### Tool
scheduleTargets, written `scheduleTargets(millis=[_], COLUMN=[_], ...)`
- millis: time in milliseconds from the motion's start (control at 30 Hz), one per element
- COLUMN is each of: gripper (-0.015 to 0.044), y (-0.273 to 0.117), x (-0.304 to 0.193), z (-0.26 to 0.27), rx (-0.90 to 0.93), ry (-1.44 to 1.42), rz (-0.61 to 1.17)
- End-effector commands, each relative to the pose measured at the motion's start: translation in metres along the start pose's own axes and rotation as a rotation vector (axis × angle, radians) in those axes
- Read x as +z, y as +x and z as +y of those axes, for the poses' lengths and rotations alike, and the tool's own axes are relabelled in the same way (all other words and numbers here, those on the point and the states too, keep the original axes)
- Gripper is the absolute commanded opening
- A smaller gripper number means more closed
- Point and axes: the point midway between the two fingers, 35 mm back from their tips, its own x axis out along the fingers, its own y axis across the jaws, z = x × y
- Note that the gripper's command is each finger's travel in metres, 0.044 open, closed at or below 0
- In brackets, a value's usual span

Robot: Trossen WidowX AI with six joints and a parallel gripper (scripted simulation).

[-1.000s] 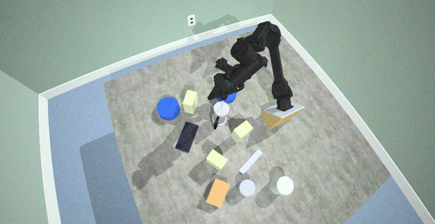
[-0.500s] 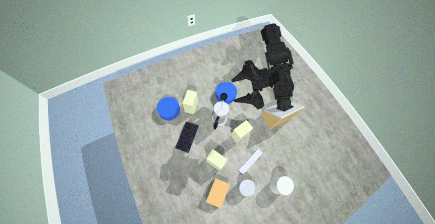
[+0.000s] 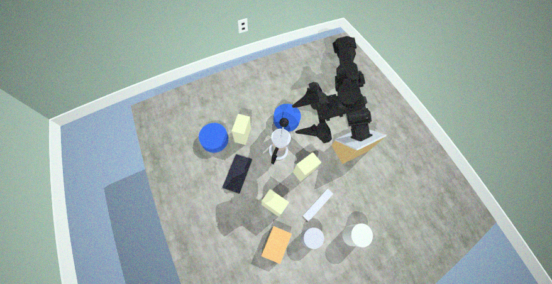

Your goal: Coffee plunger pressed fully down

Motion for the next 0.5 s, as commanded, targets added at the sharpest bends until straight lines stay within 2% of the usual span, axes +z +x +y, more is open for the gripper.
scheduleTargets(millis=[0, 467], gripper=[0.044, 0.044], y=[0.004, 0.02], x=[-0.007, -0.009], z=[-0.005, 0.0], rx=[-0.016, -0.006], ry=[-0.012, -0.009], rz=[-0.006, 0.014])
